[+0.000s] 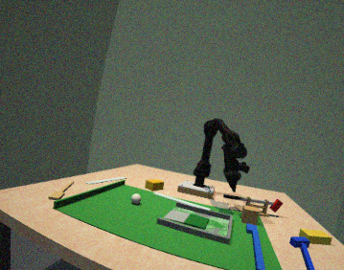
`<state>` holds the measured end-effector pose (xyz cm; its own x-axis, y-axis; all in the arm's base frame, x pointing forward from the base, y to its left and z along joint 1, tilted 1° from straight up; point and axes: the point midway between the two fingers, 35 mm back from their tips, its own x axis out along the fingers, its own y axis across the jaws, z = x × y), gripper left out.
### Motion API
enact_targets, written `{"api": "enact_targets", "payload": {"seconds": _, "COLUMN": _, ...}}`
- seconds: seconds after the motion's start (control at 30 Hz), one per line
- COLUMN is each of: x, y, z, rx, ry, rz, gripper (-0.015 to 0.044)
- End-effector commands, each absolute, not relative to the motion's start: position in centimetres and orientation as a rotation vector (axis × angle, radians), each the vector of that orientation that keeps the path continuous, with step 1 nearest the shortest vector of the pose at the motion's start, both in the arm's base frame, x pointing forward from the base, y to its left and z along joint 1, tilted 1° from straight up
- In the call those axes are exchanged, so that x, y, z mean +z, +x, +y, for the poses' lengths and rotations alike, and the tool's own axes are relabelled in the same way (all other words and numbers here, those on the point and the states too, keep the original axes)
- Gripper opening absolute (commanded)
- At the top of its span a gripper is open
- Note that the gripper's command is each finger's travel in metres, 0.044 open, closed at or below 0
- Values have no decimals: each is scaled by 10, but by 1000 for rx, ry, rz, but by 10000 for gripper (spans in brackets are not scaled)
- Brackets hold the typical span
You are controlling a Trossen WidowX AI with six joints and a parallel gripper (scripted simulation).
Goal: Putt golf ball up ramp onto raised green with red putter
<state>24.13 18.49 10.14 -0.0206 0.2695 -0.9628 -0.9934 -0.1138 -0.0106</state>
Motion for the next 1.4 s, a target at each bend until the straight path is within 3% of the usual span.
{"api": "enact_targets", "payload": {"seconds": 0.0, "x": 98, "y": 234, "z": 188, "rx": 1444, "ry": -1089, "rz": 951, "gripper": 440}}
{"api": "enact_targets", "payload": {"seconds": 1.27, "x": 28, "y": 232, "z": 187, "rx": 1444, "ry": -1089, "rz": 951, "gripper": 440}}
{"api": "enact_targets", "payload": {"seconds": 1.37, "x": 31, "y": 233, "z": 186, "rx": 1440, "ry": -1091, "rz": 954, "gripper": 361}}
